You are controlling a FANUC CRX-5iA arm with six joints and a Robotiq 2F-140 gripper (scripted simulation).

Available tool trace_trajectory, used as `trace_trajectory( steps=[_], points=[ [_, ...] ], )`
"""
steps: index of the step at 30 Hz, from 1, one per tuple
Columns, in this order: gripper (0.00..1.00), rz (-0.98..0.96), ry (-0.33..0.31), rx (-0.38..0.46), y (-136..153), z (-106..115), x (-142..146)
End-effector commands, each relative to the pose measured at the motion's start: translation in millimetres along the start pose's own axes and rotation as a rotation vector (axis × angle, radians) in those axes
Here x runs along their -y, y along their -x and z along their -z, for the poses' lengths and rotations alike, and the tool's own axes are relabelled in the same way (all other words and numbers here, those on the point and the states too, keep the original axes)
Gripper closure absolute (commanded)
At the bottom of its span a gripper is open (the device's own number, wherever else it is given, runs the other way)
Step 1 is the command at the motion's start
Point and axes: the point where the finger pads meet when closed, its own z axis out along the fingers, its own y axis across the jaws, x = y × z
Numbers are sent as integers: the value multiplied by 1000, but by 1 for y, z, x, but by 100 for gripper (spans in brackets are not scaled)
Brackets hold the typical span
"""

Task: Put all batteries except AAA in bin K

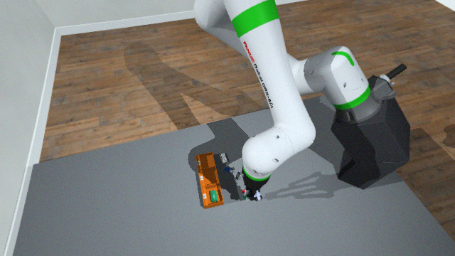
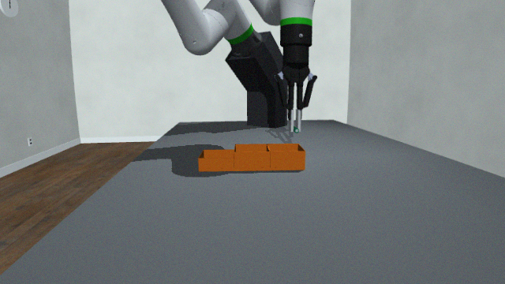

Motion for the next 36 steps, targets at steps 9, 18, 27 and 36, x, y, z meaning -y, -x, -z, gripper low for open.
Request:
trace_trajectory(
  steps=[9,18,27,36],
  points=[
    [95,0,0,0,-11,7,-5],
    [95,0,0,0,-60,7,-27],
    [95,-200,0,0,-85,7,-39],
    [95,-493,-2,0,-134,7,-61]
  ],
)
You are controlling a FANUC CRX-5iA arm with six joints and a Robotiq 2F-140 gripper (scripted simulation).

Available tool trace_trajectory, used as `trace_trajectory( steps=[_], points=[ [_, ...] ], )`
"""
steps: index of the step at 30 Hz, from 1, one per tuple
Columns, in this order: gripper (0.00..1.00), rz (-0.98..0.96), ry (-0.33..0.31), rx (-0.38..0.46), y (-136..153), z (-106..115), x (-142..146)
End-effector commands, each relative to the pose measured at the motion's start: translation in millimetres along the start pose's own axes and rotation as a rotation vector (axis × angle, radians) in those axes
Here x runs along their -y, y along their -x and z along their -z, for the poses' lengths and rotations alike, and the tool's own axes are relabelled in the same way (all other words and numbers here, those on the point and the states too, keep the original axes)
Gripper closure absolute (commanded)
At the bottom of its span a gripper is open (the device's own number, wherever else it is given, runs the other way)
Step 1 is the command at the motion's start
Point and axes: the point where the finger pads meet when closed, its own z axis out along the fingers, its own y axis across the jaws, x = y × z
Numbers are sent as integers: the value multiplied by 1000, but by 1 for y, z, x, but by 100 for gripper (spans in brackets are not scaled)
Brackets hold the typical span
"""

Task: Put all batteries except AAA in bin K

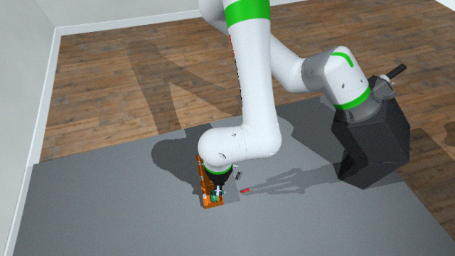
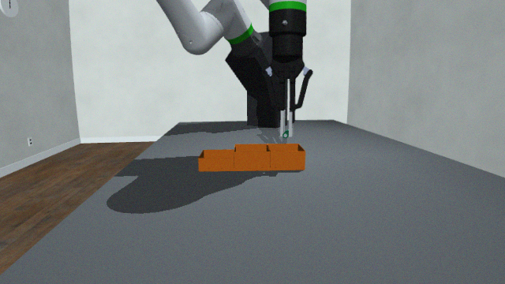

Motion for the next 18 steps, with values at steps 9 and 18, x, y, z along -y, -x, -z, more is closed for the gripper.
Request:
trace_trajectory(
  steps=[9,18],
  points=[
    [95,-382,0,3,-26,-1,-1],
    [95,-623,2,13,-26,-1,-1]
  ],
)
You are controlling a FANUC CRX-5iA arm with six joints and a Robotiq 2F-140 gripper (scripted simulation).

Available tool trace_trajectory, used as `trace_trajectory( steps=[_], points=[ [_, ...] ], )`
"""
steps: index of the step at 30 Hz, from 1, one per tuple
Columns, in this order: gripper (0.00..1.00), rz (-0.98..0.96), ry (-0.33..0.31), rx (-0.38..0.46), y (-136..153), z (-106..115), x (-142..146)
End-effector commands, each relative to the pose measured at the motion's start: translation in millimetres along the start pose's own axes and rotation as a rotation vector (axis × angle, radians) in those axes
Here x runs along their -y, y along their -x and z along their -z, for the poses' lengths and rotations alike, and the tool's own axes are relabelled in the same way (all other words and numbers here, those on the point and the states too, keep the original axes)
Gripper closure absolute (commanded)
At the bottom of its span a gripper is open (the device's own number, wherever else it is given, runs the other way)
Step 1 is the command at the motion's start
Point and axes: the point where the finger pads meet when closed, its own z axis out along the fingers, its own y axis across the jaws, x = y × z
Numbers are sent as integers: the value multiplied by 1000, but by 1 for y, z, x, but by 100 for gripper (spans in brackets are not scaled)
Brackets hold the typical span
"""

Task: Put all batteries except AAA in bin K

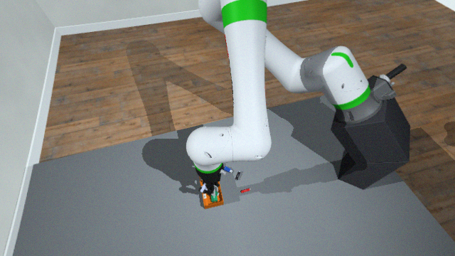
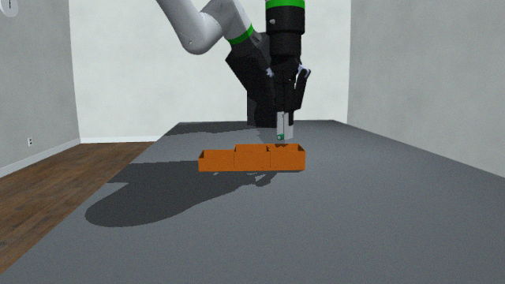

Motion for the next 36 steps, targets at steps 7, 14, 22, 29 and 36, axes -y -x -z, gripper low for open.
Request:
trace_trajectory(
  steps=[7,14,22,29,36],
  points=[
    [95,-319,-1,1,0,0,0],
    [95,-499,-1,2,0,0,0],
    [95,-685,-4,-6,-1,0,1],
    [95,-788,-12,-19,-1,0,1],
    [95,-788,-12,-19,0,0,0]
  ],
)
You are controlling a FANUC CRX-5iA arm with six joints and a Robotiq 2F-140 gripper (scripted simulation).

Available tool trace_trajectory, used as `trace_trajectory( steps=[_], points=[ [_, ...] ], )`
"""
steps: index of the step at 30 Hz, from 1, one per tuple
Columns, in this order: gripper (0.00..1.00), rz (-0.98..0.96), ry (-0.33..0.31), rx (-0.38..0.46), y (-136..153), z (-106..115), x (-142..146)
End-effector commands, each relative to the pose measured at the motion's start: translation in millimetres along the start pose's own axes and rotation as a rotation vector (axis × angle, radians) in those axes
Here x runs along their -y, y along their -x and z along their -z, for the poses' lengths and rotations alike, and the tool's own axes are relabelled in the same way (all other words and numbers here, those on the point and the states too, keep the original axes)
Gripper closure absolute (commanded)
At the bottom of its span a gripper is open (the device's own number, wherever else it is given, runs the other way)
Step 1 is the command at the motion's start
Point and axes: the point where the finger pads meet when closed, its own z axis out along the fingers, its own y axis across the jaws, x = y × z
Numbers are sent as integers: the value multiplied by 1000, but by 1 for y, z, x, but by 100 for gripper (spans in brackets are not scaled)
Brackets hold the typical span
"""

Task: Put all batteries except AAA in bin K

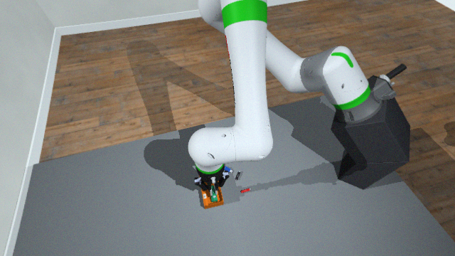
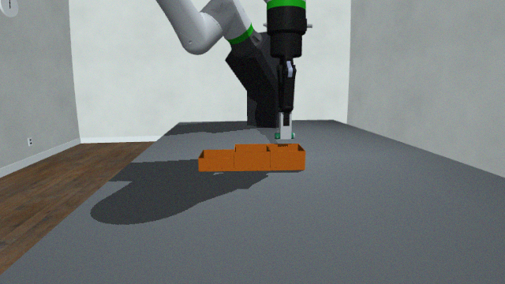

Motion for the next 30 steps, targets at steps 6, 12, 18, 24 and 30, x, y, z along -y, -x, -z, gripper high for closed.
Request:
trace_trajectory(
  steps=[6,12,18,24,30],
  points=[
    [95,-2,-3,-1,0,0,0],
    [95,-2,-3,-1,0,-8,0],
    [95,-2,-3,-1,0,-20,0],
    [95,-2,-3,-1,0,-28,0],
    [95,-2,-3,-1,0,-34,0]
  ],
)
